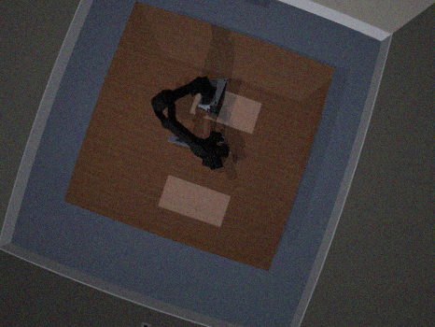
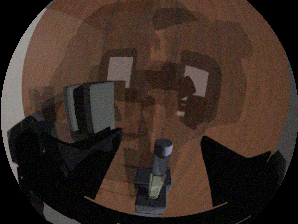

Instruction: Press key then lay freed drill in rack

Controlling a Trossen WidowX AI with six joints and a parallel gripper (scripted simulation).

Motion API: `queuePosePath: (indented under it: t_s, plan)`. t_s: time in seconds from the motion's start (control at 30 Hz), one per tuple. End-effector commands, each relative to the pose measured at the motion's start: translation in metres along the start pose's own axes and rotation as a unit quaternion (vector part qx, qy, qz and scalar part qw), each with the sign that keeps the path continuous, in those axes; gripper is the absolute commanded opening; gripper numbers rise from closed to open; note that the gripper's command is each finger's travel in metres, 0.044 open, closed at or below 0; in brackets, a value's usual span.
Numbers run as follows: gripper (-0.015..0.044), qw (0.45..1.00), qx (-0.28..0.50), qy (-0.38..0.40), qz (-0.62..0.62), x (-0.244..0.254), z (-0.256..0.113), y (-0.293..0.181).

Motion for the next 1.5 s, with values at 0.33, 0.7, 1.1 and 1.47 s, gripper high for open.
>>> queuePosePath:
  t_s: [0.33, 0.7, 1.1, 1.47]
  plan:
    - [0.044, 1.0, 0.002, 0.0, -0.001, -0.001, 0.002, -0.006]
    - [0.044, 1.0, 0.002, 0.0, -0.001, -0.001, 0.003, -0.009]
    - [0.044, 1.0, 0.002, 0.0, -0.001, -0.001, 0.005, -0.012]
    - [0.044, 1.0, 0.002, 0.0, -0.001, -0.001, 0.006, -0.015]
Point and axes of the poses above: the point midway between the two fingers, 35 mm back from their tips, its own z axis out along the fingers, its own x axis across the jaws, y = z × x, the point moved 4 cm from there along -z, back along the fingers, and after that the axes turned 6 degrees about z, right-handed, at the moved point
